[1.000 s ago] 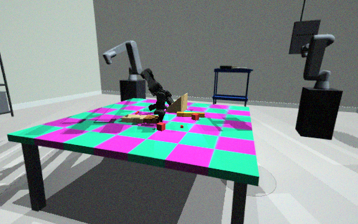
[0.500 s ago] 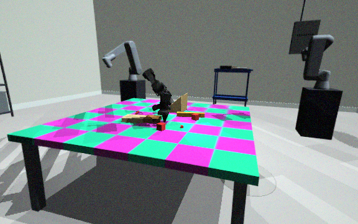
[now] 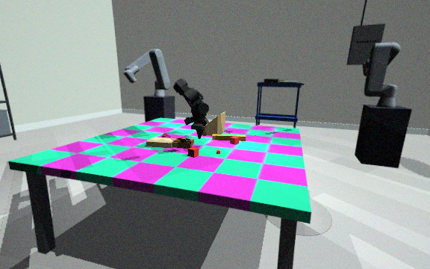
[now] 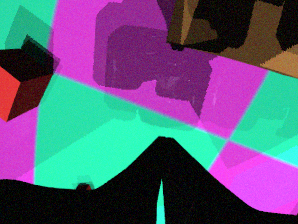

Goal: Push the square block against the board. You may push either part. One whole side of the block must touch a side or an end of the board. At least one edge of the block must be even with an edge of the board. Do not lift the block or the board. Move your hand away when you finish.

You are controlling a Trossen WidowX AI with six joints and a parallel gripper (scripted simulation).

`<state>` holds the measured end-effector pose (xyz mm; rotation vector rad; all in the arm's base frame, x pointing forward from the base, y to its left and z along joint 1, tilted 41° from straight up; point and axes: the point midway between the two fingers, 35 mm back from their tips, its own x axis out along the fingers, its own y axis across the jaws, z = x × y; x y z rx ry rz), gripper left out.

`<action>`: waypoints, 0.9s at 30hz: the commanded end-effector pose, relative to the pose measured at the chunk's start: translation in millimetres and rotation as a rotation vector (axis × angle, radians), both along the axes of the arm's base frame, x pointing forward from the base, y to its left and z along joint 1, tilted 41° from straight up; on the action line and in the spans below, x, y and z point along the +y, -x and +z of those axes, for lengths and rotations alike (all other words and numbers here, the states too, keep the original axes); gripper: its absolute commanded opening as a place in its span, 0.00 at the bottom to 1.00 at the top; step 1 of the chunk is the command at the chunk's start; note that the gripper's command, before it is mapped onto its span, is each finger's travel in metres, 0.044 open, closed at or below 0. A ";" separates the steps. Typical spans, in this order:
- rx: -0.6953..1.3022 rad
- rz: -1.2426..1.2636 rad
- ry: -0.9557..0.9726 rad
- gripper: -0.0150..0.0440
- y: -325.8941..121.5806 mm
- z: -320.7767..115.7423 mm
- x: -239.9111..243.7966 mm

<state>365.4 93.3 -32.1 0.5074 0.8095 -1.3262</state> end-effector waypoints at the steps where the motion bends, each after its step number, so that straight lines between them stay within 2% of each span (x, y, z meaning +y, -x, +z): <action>1: 0.008 -0.014 0.000 0.25 1.5 4.8 1.0; 4: 0.028 0.042 0.000 0.25 1.8 7.2 -0.2; 27: 0.550 0.635 0.031 0.25 47.7 56.5 -52.4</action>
